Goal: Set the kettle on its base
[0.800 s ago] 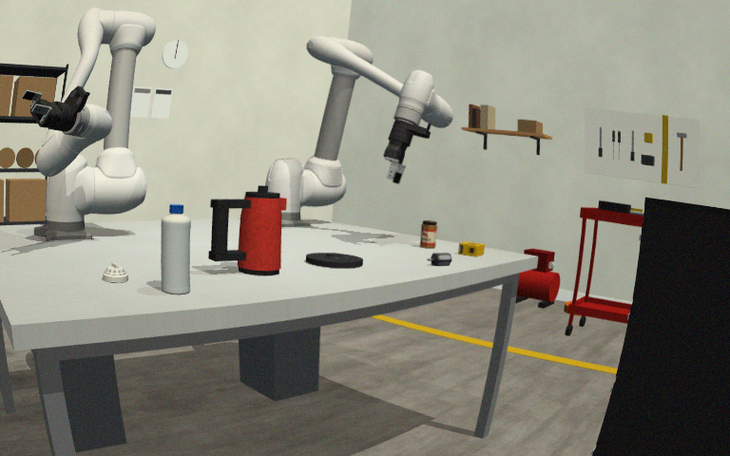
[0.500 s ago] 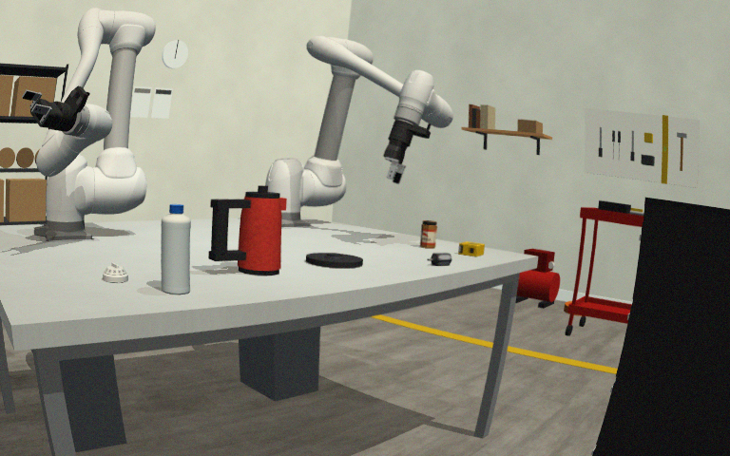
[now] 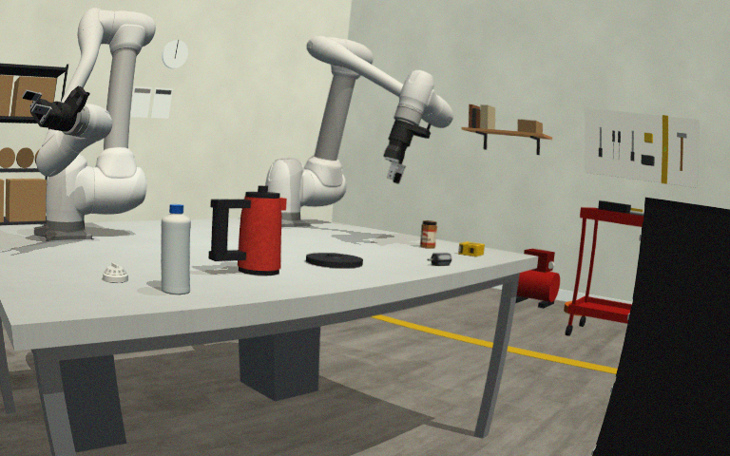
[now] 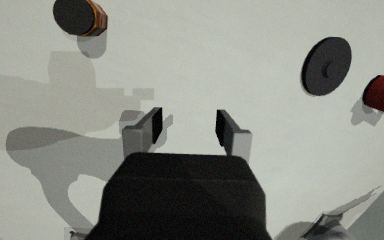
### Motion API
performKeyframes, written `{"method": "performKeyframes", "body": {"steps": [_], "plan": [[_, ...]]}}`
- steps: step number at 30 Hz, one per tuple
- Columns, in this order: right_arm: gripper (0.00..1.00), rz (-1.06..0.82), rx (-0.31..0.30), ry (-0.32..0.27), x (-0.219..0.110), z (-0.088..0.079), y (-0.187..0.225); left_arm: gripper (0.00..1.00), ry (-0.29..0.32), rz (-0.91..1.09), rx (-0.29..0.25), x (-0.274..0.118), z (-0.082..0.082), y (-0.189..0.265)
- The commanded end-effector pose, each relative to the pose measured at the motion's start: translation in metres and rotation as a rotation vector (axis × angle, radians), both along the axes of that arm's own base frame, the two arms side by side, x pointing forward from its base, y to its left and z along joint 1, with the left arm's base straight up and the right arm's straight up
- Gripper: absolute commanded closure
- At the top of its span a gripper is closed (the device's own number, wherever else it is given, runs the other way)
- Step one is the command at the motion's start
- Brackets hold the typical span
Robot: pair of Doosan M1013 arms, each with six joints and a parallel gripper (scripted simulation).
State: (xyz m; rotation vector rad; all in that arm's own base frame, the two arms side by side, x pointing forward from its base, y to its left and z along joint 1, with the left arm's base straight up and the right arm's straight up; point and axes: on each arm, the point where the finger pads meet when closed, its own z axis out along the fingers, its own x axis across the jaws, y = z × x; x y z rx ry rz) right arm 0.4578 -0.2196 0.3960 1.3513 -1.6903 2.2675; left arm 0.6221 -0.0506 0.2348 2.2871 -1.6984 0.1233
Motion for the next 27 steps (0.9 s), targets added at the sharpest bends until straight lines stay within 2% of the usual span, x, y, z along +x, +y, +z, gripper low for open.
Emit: {"method": "performKeyframes", "body": {"steps": [1, 13, 27], "plan": [[0.0, 0.0, 0.0, -0.001, 0.0, 0.0, 0.0, 0.0, 0.0, 0.002, 0.001, 0.0, 0.001, 0.001], [0.0, 0.0, 0.0, -0.001, 0.0, 0.0, 0.0, 0.0, 0.011, 0.035, 0.005, -0.001, -0.001, 0.009], [0.0, 0.0, 0.0, -0.001, 0.0, 0.0, 0.0, 0.0, 0.051, 0.147, 0.019, -0.008, -0.007, 0.039]]}}
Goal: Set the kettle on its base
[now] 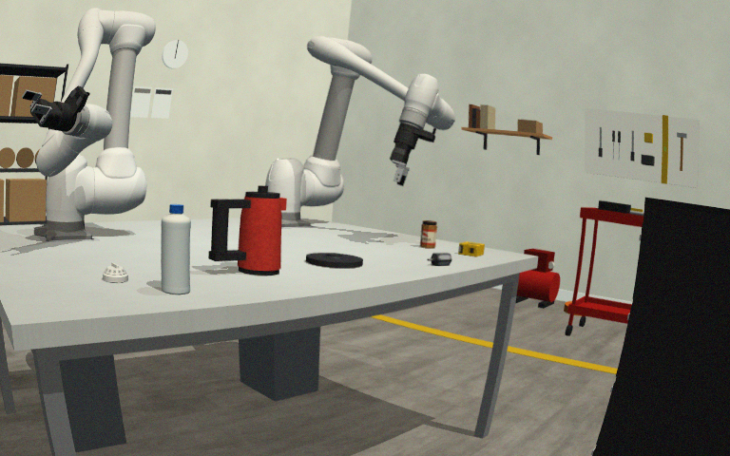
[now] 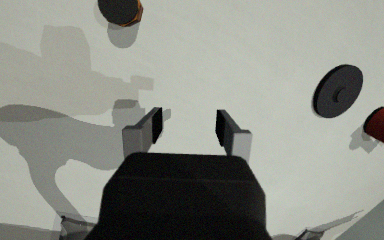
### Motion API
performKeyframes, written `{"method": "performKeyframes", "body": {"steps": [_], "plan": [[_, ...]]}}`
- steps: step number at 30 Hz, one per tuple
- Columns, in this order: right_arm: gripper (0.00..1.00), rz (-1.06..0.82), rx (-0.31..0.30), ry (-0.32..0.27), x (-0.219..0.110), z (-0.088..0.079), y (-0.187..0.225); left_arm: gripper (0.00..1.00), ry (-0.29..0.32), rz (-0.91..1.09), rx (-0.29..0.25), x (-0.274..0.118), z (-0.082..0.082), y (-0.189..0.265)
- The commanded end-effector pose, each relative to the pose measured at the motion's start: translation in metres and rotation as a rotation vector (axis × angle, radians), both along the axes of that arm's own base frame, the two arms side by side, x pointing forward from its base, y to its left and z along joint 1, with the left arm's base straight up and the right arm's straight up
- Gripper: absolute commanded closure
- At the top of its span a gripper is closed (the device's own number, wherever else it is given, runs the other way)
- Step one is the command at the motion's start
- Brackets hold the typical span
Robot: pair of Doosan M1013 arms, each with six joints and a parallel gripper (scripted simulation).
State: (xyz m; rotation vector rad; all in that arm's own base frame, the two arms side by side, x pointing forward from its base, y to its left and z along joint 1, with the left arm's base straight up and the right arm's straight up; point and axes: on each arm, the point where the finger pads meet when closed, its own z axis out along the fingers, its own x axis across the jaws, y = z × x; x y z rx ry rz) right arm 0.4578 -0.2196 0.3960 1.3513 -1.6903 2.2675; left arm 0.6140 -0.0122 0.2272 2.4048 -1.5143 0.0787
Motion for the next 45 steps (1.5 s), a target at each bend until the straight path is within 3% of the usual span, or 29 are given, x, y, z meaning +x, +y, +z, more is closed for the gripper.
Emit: {"method": "performKeyframes", "body": {"steps": [1, 19, 32, 34, 45], "plan": [[0.0, 0.0, 0.0, -0.001, 0.0, 0.0, 0.0, 0.0, 0.004, 0.016, 0.003, -0.001, 0.0, 0.004], [0.0, 0.0, 0.0, -0.001, 0.0, 0.0, 0.0, 0.0, 0.119, 0.337, 0.042, -0.028, -0.015, 0.084], [0.0, 0.0, 0.0, -0.001, 0.0, 0.0, 0.0, 0.0, 0.264, 0.731, 0.089, -0.076, -0.031, 0.172], [0.0, 0.0, 0.0, -0.001, 0.0, 0.0, 0.0, 0.0, 0.264, 0.731, 0.089, -0.076, -0.031, 0.172], [0.0, 0.0, 0.0, -0.001, 0.0, 0.0, 0.0, 0.0, 0.421, 1.137, 0.137, -0.141, -0.045, 0.249]]}}
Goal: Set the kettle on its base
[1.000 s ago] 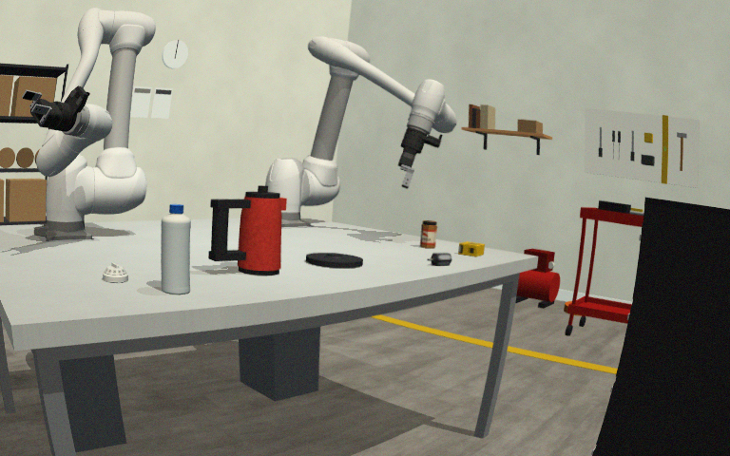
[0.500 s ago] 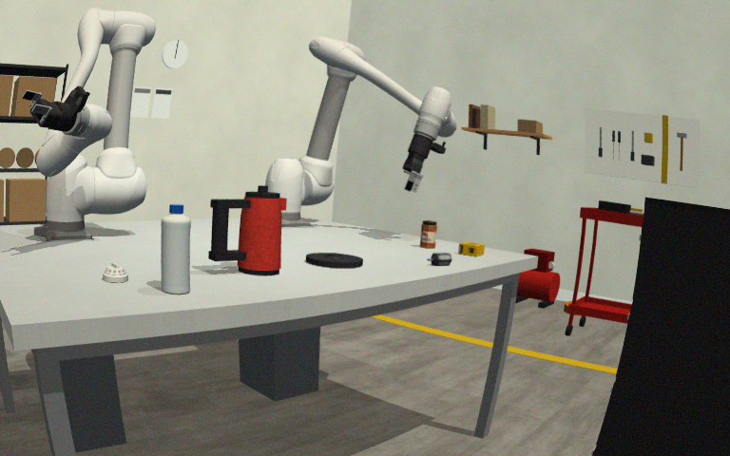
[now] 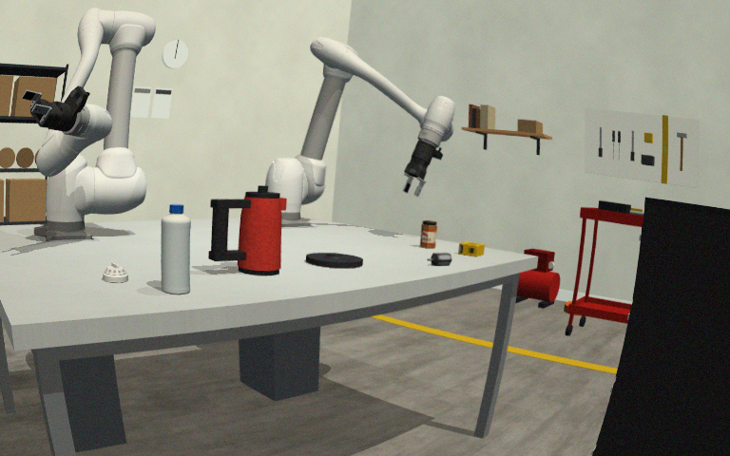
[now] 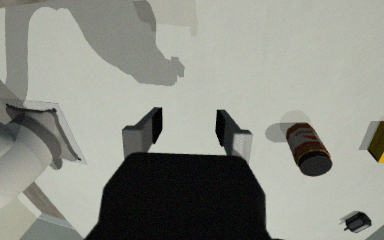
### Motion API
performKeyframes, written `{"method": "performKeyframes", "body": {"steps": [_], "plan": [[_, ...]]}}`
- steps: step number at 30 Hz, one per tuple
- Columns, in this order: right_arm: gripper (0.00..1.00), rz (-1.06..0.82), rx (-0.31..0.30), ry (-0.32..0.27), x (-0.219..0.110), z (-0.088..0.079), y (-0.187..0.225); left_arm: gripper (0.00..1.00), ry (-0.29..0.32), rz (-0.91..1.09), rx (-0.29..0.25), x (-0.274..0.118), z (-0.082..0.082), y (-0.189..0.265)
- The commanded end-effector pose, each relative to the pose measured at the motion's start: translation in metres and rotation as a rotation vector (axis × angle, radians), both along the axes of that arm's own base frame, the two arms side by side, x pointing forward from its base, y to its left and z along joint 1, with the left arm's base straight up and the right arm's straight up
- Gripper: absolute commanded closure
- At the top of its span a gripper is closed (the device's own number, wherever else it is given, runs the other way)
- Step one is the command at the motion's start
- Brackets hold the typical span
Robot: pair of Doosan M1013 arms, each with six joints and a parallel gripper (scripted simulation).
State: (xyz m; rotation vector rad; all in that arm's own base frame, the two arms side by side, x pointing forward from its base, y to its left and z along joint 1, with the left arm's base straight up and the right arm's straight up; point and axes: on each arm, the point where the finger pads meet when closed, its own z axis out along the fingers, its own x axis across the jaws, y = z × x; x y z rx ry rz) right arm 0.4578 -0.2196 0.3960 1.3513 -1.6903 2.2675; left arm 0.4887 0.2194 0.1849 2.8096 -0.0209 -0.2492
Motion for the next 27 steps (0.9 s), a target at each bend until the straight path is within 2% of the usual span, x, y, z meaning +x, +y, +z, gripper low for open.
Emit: {"method": "performKeyframes", "body": {"steps": [1, 4, 6, 21, 23, 27], "plan": [[0.0, 0.0, 0.0, -0.001, 0.0, 0.0, 0.0, 0.0, 0.052, 0.134, 0.017, -0.022, -0.003, 0.024], [0.0, 0.0, 0.0, -0.001, 0.0, 0.0, 0.0, 0.0, 0.101, 0.254, 0.029, -0.044, -0.007, 0.043], [0.0, 0.0, 0.0, -0.001, 0.0, 0.0, 0.0, 0.0, 0.101, 0.254, 0.029, -0.044, -0.007, 0.043], [0.0, 0.0, 0.0, -0.001, 0.0, 0.0, 0.0, 0.0, 0.372, 0.878, 0.087, -0.165, -0.019, 0.117], [0.0, 0.0, 0.0, -0.001, 0.0, 0.0, 0.0, 0.0, 0.372, 0.878, 0.087, -0.165, -0.019, 0.117], [0.0, 0.0, 0.0, -0.001, 0.0, 0.0, 0.0, 0.0, 0.451, 1.044, 0.102, -0.199, -0.021, 0.129]]}}
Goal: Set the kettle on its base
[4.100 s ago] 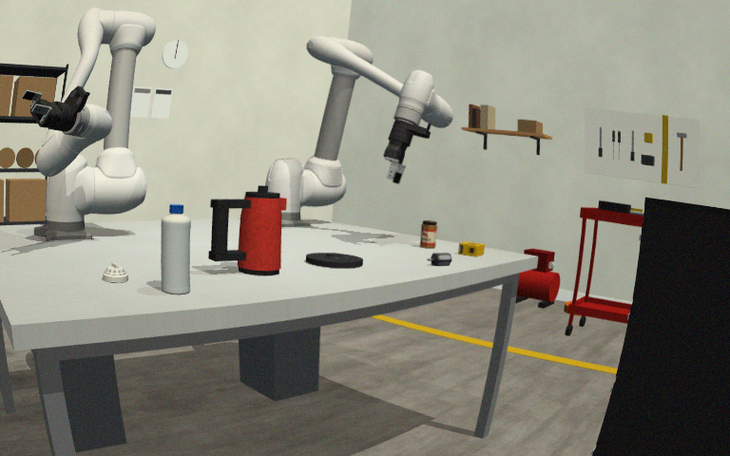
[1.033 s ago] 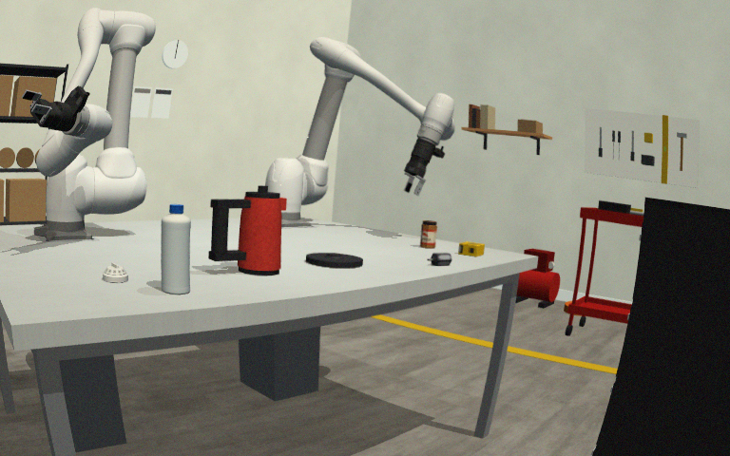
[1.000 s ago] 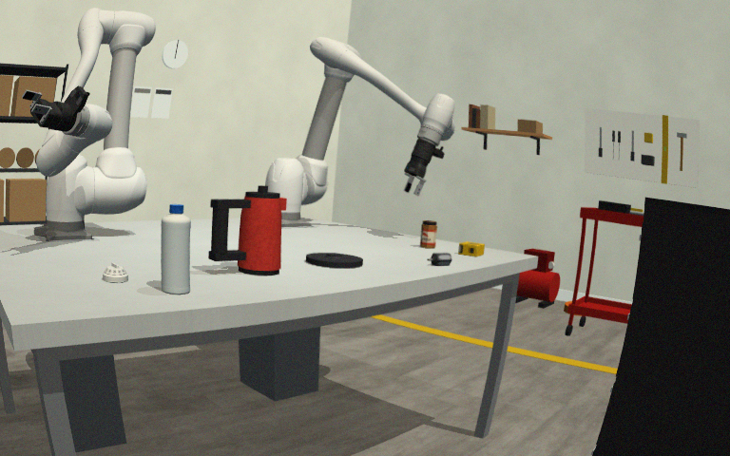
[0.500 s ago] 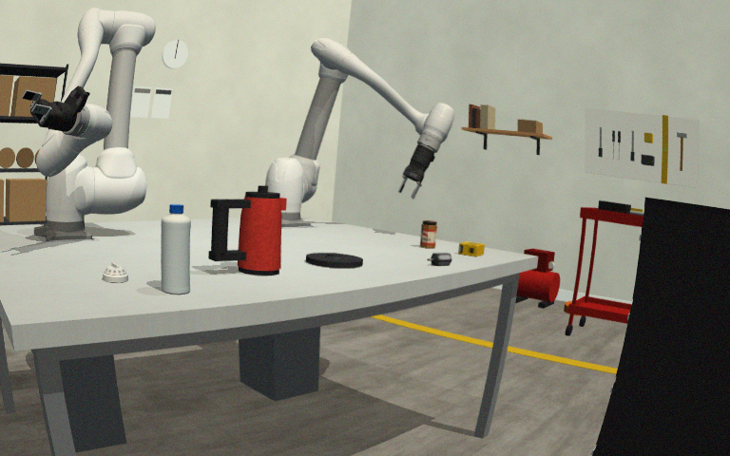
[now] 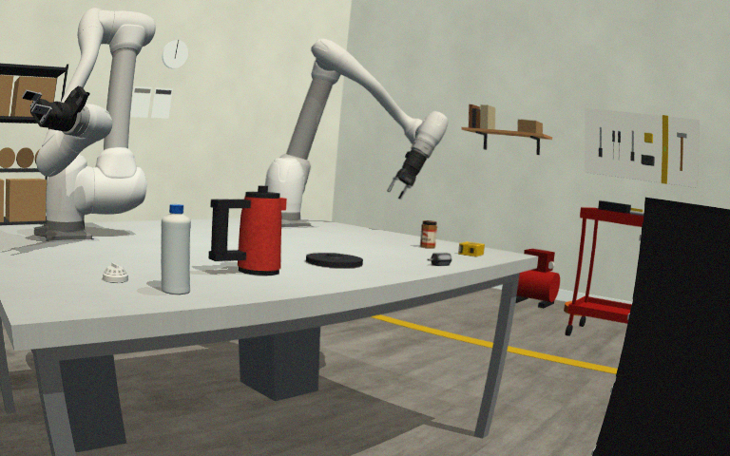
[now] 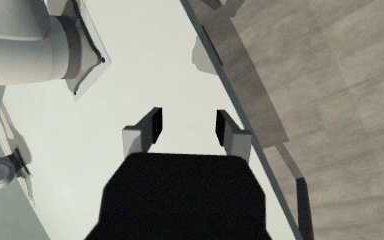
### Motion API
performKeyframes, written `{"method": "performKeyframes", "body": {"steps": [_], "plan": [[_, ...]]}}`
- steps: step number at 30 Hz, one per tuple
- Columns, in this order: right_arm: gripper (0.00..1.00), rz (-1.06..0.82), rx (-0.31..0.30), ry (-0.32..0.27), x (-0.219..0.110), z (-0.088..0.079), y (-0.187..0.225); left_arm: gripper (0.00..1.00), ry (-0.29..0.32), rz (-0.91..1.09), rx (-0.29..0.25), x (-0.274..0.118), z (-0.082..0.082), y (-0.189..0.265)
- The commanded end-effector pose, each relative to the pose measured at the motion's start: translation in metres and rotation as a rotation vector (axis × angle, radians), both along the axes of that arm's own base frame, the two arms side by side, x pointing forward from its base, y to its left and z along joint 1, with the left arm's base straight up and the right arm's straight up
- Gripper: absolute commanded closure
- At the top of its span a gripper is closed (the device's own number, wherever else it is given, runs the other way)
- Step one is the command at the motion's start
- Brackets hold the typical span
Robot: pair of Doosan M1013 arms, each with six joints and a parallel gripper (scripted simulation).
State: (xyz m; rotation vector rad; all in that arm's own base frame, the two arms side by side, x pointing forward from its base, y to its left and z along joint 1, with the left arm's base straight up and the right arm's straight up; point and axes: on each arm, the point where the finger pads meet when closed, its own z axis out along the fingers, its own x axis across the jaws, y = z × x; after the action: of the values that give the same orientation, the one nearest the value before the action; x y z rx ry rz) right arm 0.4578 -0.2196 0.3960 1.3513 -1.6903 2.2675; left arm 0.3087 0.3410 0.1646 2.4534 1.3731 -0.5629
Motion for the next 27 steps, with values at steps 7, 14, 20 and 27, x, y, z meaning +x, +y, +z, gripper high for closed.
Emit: {"method": "performKeyframes", "body": {"steps": [7, 14, 20, 27], "plan": [[0.0, 0.0, 0.0, -0.001, 0.0, 0.0, 0.0, 0.0, 0.184, 0.381, 0.023, -0.078, -0.003, 0.023], [0.0, 0.0, 0.0, -0.001, 0.0, 0.0, 0.0, 0.0, 0.285, 0.576, 0.03, -0.117, -0.005, 0.028], [0.0, 0.0, 0.0, -0.001, 0.0, 0.0, 0.0, 0.0, 0.405, 0.796, 0.035, -0.161, -0.005, 0.029], [0.0, 0.0, 0.0, -0.001, 0.0, 0.0, 0.0, 0.0, 0.543, 1.029, 0.036, -0.206, -0.006, 0.026]]}}
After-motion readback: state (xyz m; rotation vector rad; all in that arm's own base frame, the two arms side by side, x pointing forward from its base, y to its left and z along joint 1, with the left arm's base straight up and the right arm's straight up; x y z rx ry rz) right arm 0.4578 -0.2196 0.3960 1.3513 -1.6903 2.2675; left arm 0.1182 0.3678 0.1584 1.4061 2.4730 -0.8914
